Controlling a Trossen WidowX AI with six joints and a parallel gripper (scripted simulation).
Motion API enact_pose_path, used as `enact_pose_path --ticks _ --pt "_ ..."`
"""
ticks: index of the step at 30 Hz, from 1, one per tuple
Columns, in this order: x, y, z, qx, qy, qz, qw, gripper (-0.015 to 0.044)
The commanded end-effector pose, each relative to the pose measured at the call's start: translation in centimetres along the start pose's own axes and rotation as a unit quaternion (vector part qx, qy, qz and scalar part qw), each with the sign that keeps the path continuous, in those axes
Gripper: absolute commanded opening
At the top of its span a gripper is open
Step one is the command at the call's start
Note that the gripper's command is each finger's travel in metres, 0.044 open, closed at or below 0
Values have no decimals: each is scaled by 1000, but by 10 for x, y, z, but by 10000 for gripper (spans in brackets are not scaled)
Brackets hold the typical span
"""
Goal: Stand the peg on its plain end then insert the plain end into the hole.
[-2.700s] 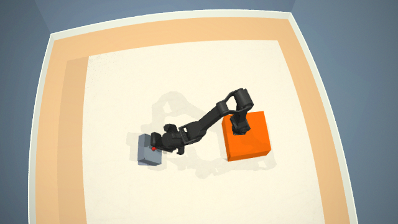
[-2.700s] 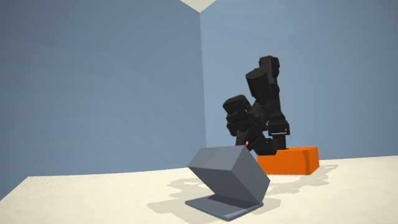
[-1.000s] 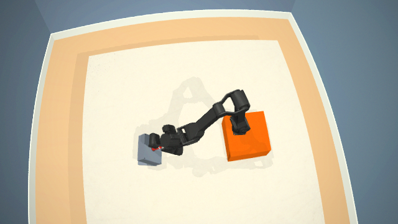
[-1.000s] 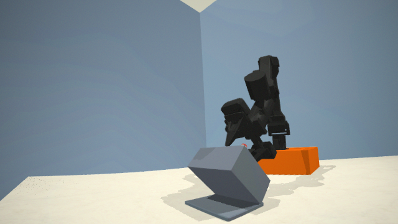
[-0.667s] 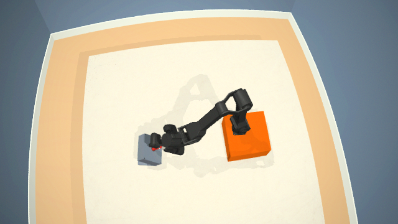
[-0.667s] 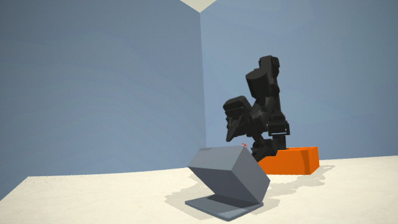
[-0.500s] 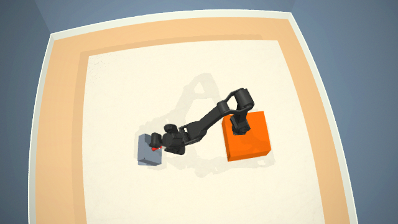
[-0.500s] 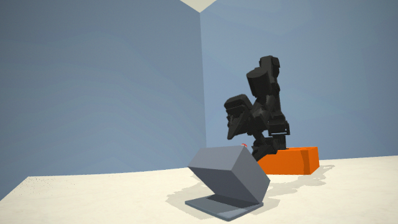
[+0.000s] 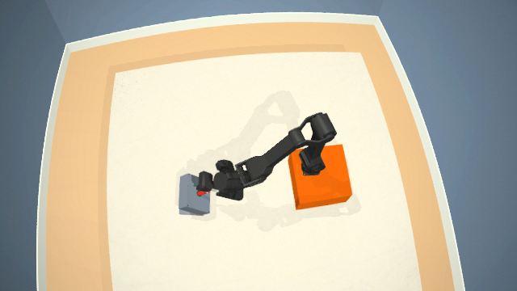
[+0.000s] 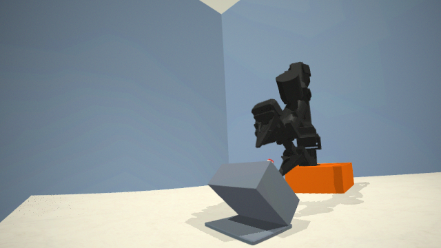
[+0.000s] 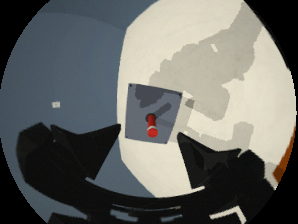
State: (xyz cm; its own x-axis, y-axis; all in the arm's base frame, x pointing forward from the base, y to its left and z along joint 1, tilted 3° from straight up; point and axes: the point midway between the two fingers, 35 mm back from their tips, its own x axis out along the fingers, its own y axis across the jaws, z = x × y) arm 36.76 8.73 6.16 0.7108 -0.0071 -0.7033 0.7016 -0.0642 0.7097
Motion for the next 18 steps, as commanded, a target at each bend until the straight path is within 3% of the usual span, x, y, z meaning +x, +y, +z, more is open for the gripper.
enact_pose_path --ticks 1,18 --pt "-6 2 0 4 -1 4 1000 440" --pt "-25 3 -1 2 0 3 1000 440"
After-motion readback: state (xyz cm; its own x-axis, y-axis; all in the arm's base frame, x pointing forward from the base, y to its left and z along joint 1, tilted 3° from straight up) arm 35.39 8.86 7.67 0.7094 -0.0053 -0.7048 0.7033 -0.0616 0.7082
